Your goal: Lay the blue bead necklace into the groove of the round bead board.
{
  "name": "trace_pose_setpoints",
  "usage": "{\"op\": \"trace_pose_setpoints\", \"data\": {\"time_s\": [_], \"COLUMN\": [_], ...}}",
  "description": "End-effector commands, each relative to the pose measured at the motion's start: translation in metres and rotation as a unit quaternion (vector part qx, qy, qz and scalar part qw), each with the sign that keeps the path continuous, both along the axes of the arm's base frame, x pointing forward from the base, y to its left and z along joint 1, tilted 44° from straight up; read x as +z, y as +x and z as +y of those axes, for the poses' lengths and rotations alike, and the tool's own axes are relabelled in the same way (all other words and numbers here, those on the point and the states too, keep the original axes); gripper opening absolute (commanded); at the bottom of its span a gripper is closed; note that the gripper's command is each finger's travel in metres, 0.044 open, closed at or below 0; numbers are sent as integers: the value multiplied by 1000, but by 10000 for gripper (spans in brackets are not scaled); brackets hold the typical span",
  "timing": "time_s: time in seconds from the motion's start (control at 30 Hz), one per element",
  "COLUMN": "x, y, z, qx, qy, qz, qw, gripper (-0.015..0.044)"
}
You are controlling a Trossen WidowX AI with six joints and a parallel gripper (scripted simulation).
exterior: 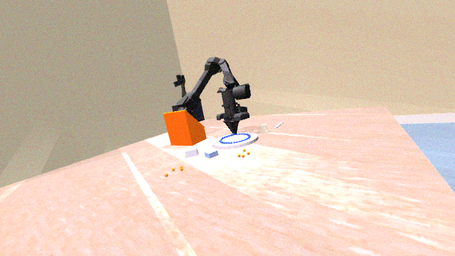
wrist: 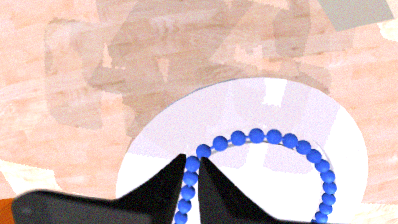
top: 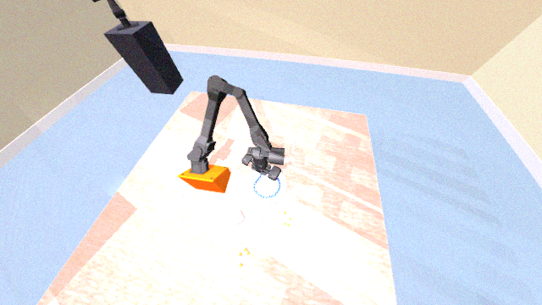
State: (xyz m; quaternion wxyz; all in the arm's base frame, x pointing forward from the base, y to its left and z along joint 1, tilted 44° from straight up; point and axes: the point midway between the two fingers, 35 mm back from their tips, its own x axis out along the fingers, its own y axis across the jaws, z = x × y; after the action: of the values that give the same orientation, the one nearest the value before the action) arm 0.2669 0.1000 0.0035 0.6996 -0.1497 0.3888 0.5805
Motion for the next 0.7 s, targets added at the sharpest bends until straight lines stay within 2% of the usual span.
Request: {"op": "trace_pose_setpoints", "data": {"time_s": [0.0, 0.47, 0.67], "x": [0, 1, 3], "y": [0, -1, -1], "z": [0, -1, -4], "qx": [0, -1, -2], "qy": [0, 0, 2], "qz": [0, 3, 4], "qw": [1000, 1000, 1000], "gripper": [79, 440, 440]}}
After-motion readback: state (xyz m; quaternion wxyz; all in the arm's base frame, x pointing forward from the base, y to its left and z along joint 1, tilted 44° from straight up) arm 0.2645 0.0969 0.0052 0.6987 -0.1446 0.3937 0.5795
